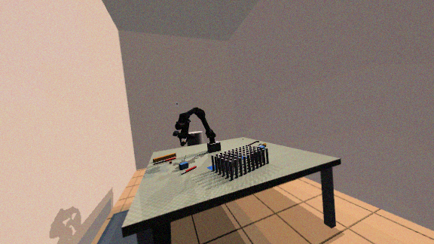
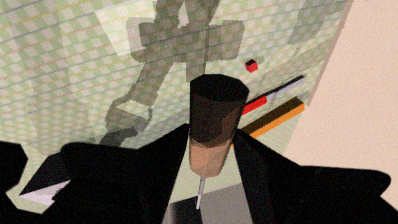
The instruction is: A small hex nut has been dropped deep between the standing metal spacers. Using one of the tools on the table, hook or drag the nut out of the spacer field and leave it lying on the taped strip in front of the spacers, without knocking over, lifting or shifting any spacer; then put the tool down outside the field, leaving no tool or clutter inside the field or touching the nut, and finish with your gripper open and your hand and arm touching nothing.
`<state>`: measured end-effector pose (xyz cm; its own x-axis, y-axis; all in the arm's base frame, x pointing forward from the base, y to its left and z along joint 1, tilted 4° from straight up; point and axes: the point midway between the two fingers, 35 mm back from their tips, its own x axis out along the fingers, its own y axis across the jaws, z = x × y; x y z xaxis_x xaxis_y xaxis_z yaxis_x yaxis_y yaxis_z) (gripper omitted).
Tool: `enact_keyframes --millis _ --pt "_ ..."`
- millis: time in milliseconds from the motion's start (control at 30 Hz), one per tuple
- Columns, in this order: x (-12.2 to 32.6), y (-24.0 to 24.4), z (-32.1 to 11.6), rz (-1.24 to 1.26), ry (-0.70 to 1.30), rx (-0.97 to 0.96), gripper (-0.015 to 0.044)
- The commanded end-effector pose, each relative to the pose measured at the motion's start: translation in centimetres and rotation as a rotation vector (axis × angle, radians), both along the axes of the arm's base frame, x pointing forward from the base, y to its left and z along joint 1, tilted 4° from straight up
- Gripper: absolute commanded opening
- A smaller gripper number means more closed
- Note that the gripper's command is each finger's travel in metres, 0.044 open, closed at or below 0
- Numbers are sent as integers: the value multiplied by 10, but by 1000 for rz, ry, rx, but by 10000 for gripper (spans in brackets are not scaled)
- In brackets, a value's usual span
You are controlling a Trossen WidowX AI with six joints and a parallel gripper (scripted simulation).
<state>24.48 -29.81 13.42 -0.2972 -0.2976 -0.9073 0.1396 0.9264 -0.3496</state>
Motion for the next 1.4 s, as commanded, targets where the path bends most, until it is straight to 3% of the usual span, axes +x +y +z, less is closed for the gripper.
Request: enact_keyframes --millis 0,1367 --pt "0 -2 -4 6 7 -4 0" --pt "4 -8 -46 6 6 -5 0"
